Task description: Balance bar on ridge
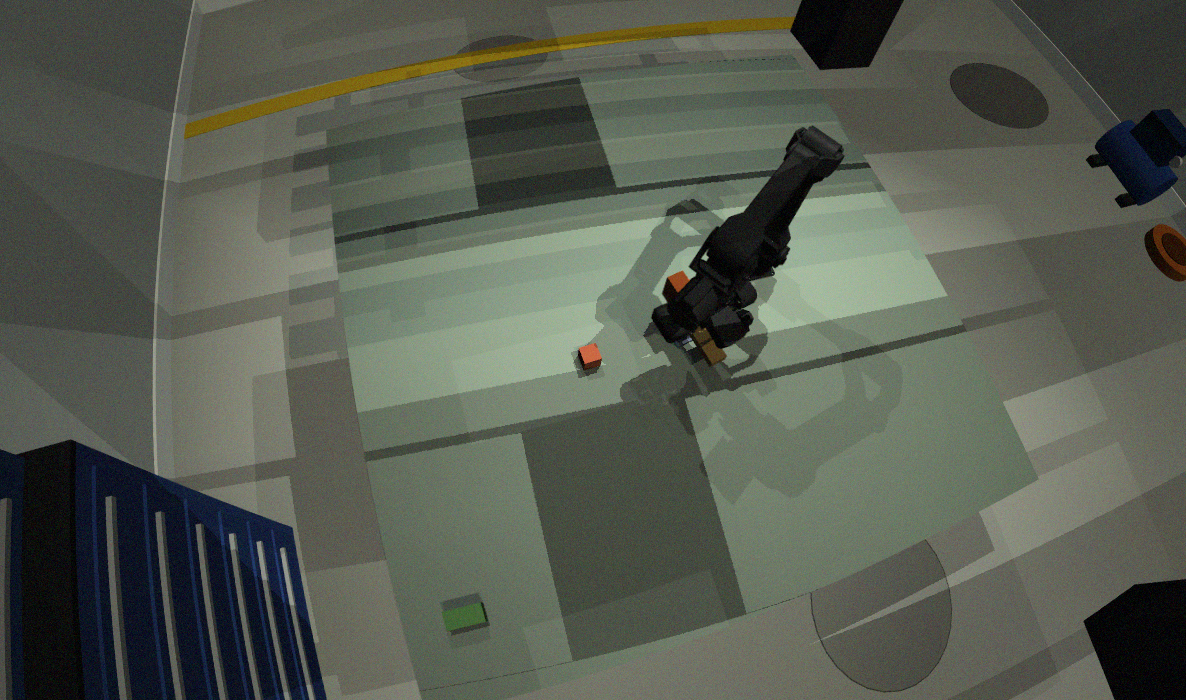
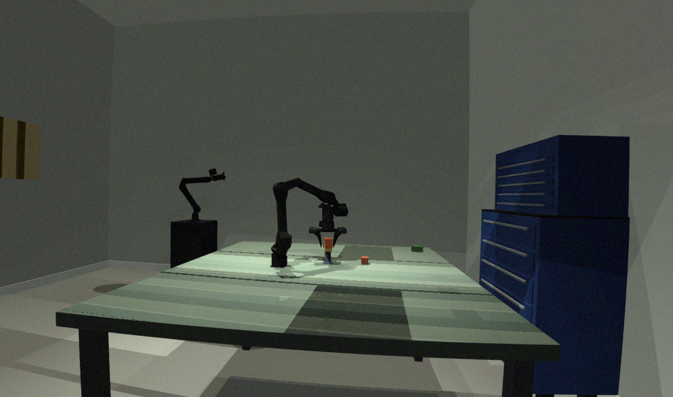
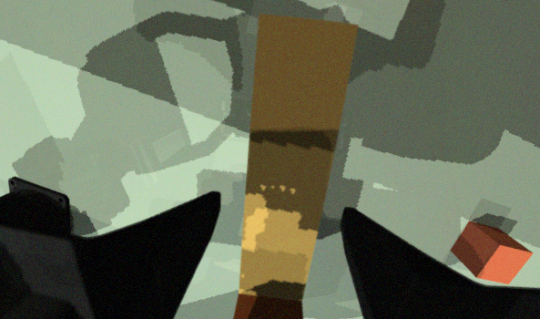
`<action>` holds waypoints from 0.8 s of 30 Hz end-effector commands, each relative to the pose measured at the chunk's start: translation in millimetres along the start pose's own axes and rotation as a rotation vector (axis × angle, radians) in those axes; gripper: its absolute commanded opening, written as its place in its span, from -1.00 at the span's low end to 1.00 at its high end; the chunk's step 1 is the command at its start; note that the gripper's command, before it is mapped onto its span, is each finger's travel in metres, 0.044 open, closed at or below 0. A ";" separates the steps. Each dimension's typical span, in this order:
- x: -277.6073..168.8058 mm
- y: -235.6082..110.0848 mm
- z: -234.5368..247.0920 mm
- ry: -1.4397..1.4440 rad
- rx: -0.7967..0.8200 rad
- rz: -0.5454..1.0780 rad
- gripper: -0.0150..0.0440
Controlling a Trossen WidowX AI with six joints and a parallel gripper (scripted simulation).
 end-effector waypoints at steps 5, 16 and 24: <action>0.0 0.1 -0.1 0.000 0.000 0.000 1.00; 0.3 -98.2 -0.4 0.000 0.000 0.000 1.00; 0.1 -99.9 -0.1 0.000 0.000 0.000 1.00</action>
Point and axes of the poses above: the point midway between the two fingers, 35 mm back from their tips, its own y axis out along the fingers, its own z axis across the jaws, x = y × z, the point moved 2 cm from there along -y, back along the fingers, and after that the axes turned 7 degrees about y, right-handed, at the moved point
